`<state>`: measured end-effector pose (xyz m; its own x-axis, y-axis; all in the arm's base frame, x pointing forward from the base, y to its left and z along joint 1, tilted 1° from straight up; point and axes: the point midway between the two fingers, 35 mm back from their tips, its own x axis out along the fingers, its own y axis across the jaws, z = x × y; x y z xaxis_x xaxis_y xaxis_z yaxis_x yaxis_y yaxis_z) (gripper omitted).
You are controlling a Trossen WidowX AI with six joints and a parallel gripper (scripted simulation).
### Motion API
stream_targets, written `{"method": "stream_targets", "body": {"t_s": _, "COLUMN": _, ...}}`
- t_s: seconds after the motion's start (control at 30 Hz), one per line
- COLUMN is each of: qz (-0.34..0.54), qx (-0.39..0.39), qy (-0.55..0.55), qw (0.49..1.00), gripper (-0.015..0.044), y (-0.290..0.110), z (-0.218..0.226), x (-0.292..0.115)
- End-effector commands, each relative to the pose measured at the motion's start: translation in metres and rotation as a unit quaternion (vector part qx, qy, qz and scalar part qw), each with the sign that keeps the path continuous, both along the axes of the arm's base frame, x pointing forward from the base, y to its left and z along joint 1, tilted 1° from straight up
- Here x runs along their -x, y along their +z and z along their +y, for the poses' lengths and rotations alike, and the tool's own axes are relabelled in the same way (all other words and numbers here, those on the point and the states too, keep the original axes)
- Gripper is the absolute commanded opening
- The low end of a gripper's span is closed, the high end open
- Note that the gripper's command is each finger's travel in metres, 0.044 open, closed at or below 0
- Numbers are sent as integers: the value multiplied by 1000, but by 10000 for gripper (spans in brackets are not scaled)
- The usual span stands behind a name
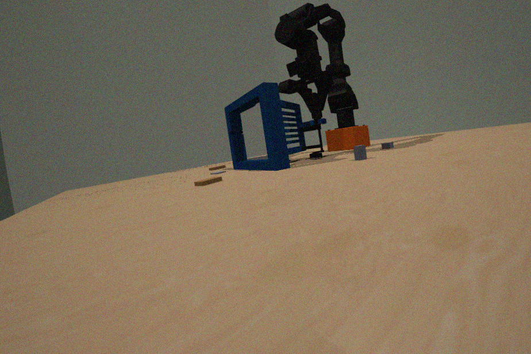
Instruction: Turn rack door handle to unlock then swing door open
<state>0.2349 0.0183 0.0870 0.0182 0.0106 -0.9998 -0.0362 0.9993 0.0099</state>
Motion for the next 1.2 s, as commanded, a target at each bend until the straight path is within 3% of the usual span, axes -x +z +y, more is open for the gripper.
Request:
{"method": "stream_targets", "body": {"t_s": 0.0, "qz": 1, "qx": -2, "qy": -32, "qw": 999, "gripper": 15, "y": 0, "z": 8, "x": -2}}
{"method": "stream_targets", "body": {"t_s": 1.17, "qz": 3, "qx": -8, "qy": -233, "qw": 973, "gripper": 15, "y": 1, "z": 62, "x": -24}}
